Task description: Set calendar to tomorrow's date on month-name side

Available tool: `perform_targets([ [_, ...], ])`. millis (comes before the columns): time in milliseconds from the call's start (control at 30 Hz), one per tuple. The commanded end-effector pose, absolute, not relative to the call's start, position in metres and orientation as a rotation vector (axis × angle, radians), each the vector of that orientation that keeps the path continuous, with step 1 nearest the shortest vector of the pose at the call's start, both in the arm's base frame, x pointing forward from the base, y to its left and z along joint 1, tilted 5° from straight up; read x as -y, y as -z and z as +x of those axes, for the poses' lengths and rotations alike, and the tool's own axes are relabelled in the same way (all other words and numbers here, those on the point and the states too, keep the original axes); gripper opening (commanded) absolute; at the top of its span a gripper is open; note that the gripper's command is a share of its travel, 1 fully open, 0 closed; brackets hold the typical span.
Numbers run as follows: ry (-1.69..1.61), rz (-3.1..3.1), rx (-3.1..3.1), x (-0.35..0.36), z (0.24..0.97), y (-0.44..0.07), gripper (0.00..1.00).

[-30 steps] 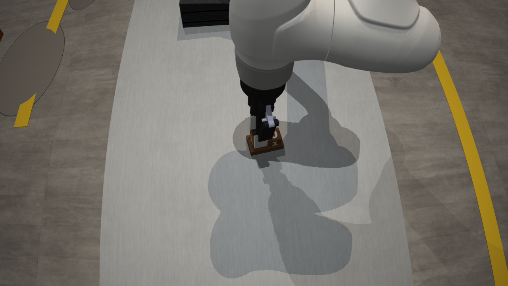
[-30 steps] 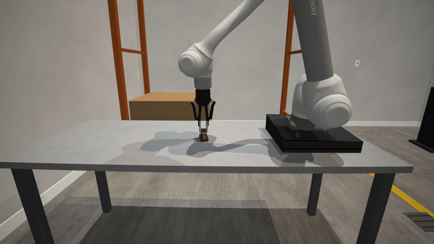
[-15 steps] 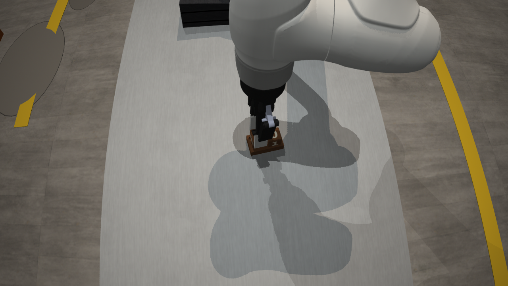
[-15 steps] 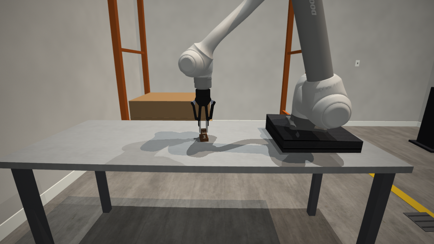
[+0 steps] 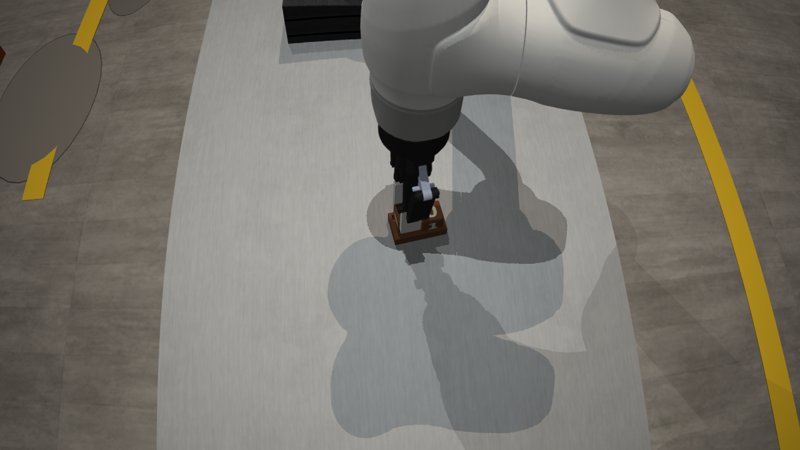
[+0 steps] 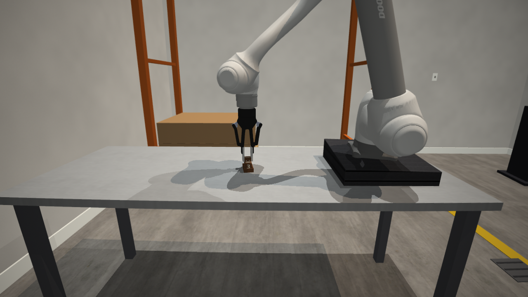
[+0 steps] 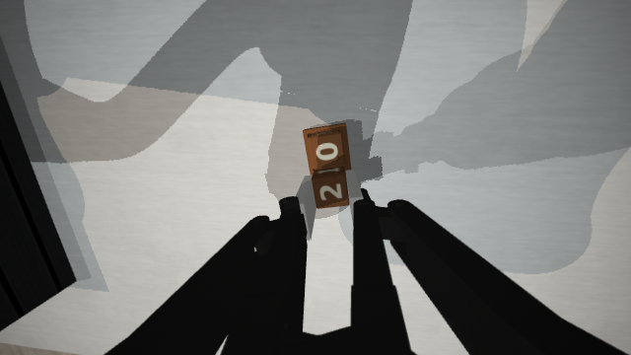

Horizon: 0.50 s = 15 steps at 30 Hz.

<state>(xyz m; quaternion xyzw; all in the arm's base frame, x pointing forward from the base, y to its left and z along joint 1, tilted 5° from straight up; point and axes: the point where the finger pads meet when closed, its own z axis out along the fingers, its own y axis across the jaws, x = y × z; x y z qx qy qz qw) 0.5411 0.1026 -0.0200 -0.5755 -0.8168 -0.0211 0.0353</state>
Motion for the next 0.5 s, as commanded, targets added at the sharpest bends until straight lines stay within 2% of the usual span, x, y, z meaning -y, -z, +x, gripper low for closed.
perform_targets([
  [0, 0.066, -1.759, 2.515, -0.1043, 0.5381, 0.0228, 0.16],
  [467, 0.066, -1.759, 2.515, -0.1045, 0.5380, 0.0258, 0.16],
])
